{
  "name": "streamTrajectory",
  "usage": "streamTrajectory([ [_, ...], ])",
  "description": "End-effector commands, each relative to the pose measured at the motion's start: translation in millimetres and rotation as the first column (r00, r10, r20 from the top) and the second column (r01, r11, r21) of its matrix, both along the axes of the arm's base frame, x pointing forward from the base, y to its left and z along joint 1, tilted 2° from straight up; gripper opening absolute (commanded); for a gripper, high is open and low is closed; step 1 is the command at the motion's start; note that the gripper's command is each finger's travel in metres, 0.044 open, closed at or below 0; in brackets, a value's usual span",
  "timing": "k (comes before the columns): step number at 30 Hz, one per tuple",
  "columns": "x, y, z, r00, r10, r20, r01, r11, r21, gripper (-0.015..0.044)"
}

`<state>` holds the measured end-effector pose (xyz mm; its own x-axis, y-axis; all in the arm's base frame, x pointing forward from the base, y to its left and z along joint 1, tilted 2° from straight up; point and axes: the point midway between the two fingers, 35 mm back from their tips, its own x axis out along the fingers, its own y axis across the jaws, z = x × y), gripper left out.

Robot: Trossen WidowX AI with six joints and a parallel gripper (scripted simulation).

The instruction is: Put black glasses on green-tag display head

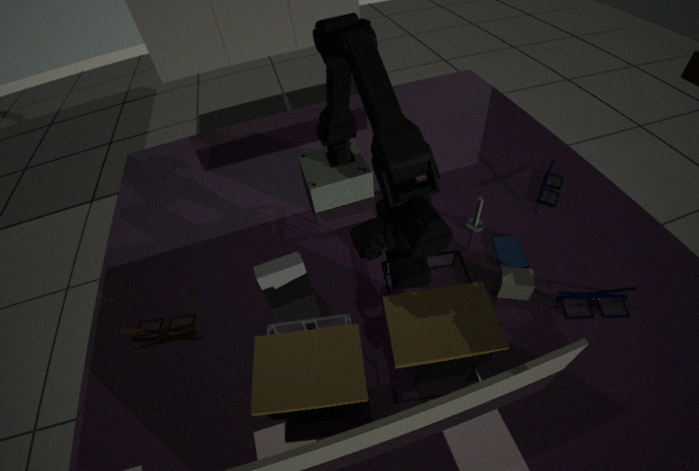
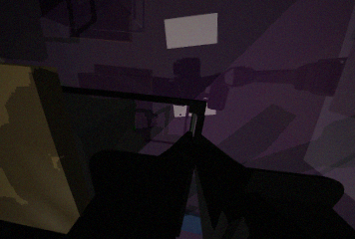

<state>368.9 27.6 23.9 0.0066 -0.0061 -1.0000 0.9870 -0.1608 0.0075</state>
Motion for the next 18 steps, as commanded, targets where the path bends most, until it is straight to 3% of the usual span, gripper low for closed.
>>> streamTrajectory([
  [1, 7, -1, 0, 1.0, 0.002, 0.0, -0.002, 1.0, 0.002, 0.0],
  [18, 31, -4, 1, 1.0, 0.002, 0.002, -0.002, 1.0, 0.002, 0.0],
])
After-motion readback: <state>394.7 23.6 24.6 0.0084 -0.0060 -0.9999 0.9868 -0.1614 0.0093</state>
